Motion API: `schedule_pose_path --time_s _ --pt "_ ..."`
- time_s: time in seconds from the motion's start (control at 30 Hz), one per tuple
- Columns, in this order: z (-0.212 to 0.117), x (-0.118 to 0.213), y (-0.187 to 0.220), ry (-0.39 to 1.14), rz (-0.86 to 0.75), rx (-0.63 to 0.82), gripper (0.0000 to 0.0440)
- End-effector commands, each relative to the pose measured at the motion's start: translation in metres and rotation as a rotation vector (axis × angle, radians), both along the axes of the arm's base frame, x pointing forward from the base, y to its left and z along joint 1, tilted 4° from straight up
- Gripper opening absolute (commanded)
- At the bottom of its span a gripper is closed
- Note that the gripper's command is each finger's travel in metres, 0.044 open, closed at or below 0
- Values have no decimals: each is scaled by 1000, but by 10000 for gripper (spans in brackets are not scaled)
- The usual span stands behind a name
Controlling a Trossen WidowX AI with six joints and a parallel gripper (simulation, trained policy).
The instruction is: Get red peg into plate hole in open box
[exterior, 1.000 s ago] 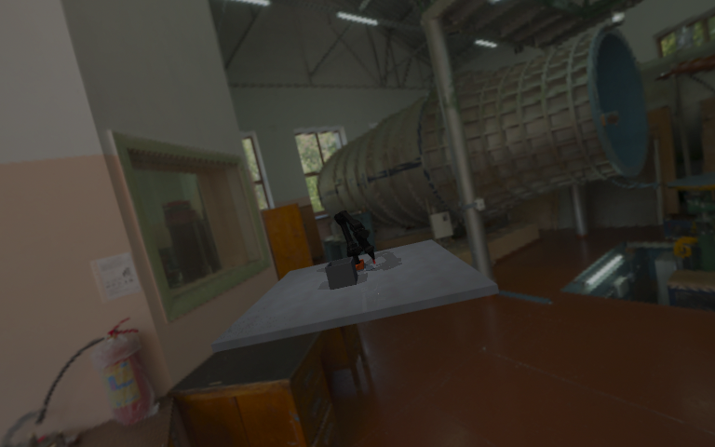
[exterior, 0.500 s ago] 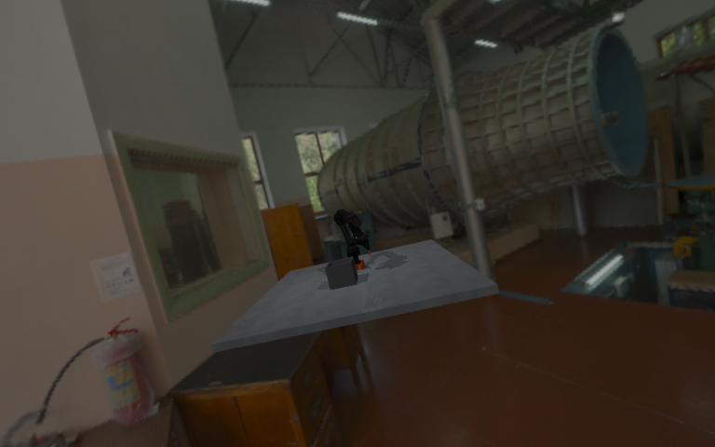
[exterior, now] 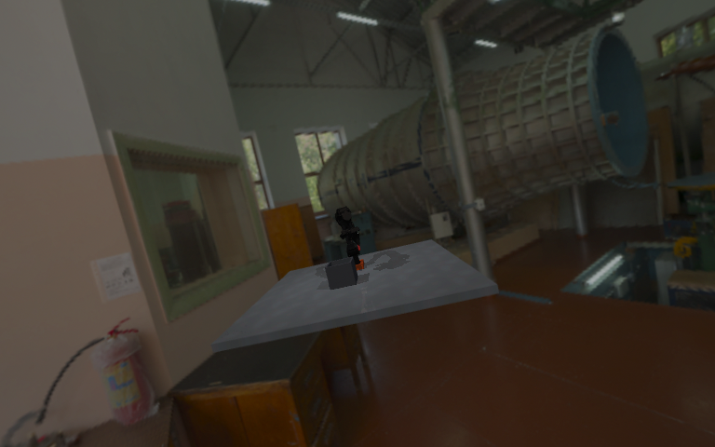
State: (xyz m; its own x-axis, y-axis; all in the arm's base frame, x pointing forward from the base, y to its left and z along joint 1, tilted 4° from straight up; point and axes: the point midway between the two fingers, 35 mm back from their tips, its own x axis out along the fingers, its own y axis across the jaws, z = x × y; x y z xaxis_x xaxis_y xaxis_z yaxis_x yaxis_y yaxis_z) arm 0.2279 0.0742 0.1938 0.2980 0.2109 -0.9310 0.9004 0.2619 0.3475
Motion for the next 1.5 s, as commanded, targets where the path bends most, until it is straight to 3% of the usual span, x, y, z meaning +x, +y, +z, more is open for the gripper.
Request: schedule_pose_path --time_s 0.0,0.93,1.47 --pt "5 5 -14 -9 -15 -36 0" --pt "-5 39 -92 82 -102 -130 0" --pt "-36 60 -123 139 -102 -126 0"
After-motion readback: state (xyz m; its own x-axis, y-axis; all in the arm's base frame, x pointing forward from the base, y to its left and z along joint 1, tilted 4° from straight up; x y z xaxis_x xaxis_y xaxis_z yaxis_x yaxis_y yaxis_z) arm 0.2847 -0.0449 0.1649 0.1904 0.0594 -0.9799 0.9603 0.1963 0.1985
